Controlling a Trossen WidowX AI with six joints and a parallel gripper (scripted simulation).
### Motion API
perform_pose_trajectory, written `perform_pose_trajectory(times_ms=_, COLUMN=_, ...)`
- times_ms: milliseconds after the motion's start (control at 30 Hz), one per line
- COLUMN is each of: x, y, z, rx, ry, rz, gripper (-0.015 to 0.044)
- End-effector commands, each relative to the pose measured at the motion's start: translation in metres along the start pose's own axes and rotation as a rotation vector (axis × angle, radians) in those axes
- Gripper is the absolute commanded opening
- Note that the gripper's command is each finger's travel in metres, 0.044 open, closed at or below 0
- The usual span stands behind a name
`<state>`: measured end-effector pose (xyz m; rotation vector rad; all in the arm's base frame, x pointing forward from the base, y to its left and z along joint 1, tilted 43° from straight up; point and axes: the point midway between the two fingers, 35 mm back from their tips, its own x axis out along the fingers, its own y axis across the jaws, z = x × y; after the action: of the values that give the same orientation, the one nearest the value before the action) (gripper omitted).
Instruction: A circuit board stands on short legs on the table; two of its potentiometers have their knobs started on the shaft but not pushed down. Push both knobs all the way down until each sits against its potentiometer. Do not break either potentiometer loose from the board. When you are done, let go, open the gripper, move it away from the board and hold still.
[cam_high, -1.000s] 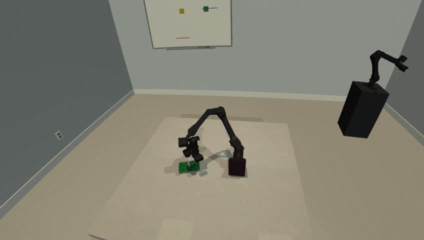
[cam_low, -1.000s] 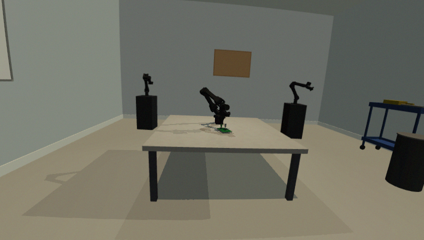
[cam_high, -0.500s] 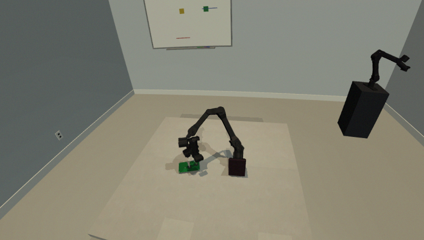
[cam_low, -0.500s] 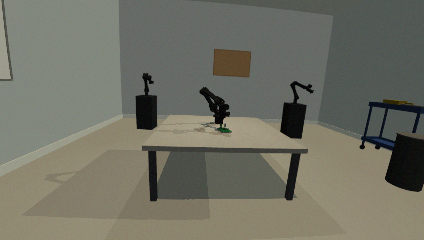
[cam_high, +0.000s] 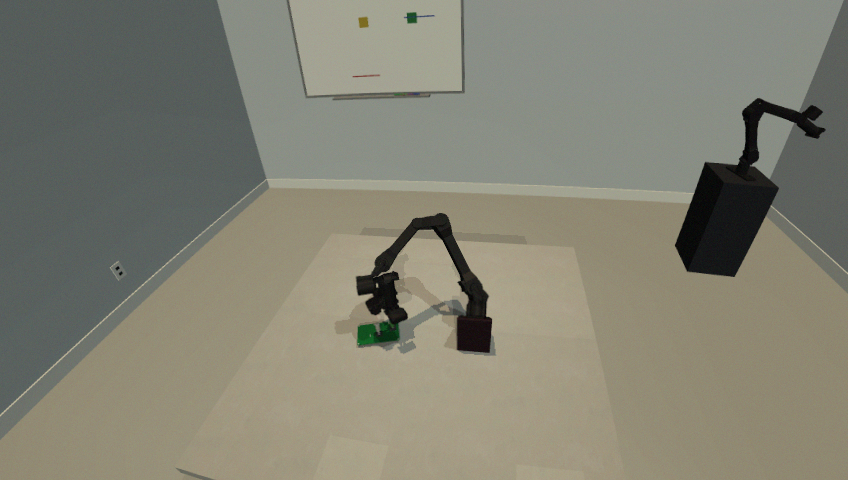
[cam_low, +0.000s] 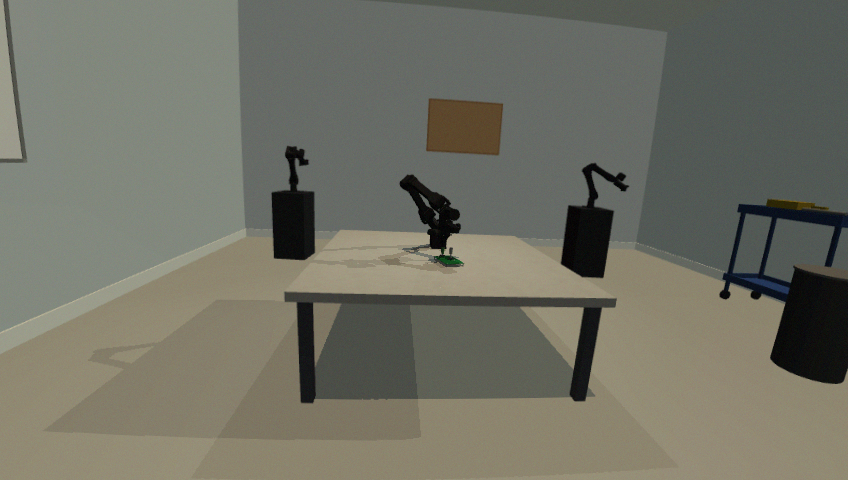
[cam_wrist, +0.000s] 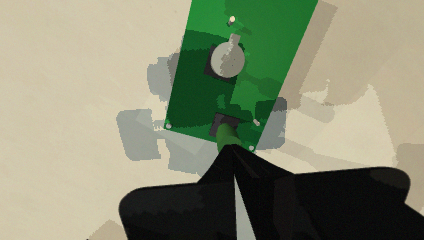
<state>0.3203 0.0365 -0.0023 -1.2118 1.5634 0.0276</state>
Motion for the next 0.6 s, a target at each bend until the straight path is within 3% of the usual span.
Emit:
perform_pose_trajectory(times_ms=0, x=-0.005, y=0.0001, z=0.0018, rx=0.004, ry=0.0, rz=0.001, gripper=0.0)
perform_pose_trajectory(times_ms=167, x=-0.0129, y=0.0002, z=0.0017, rx=0.004, ry=0.0, rz=0.001, gripper=0.0)
perform_pose_trajectory(times_ms=433, x=-0.008, y=0.0017, z=0.0004, rx=-0.007, ry=0.006, rz=-0.002, gripper=0.021)
perform_pose_trajectory(times_ms=567, x=-0.0142, y=0.0024, z=0.0082, rx=-0.039, ry=-0.043, rz=0.028, gripper=0.0105)
